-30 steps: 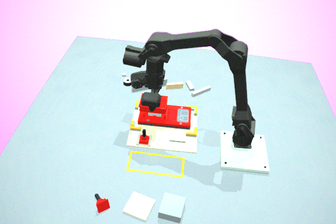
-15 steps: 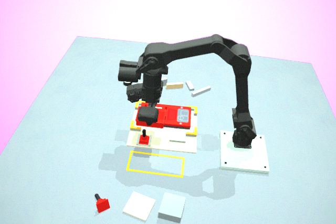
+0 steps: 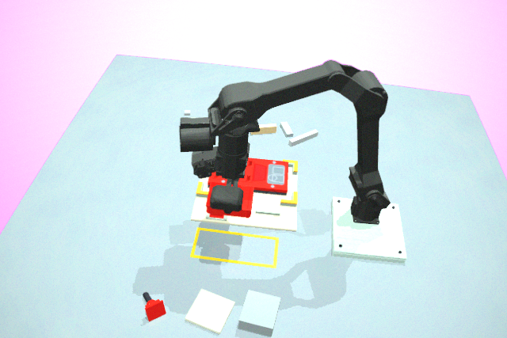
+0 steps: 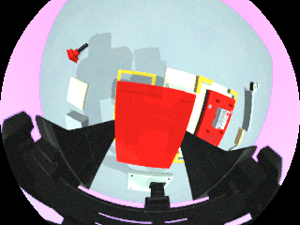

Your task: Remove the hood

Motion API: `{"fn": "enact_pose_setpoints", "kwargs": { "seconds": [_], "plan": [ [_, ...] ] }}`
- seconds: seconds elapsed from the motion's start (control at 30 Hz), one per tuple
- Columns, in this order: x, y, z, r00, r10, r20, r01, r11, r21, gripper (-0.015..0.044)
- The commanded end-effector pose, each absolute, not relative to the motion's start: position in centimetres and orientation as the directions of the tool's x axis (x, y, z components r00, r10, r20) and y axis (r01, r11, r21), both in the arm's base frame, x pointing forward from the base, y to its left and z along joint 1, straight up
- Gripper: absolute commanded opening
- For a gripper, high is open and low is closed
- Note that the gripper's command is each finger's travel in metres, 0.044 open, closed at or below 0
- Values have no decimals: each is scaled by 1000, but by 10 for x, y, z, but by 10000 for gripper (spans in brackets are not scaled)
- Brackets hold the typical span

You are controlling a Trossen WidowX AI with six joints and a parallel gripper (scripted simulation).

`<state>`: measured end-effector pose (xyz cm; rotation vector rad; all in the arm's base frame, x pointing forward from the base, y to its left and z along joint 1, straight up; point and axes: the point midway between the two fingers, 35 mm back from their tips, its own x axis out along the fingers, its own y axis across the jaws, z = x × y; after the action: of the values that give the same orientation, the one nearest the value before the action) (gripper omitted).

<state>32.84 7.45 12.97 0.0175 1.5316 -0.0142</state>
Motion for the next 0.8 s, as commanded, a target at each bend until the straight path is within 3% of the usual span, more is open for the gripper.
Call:
{"fn": "enact_pose_setpoints", "kwargs": {
  "seconds": [0.0, 0.77],
  "plan": [
    [320, 94, 129, 31, 6, -999, 21, 1000, 7, 0],
    [311, 120, 120, 31, 11, -999, 19, 1000, 11, 0]
  ]
}}
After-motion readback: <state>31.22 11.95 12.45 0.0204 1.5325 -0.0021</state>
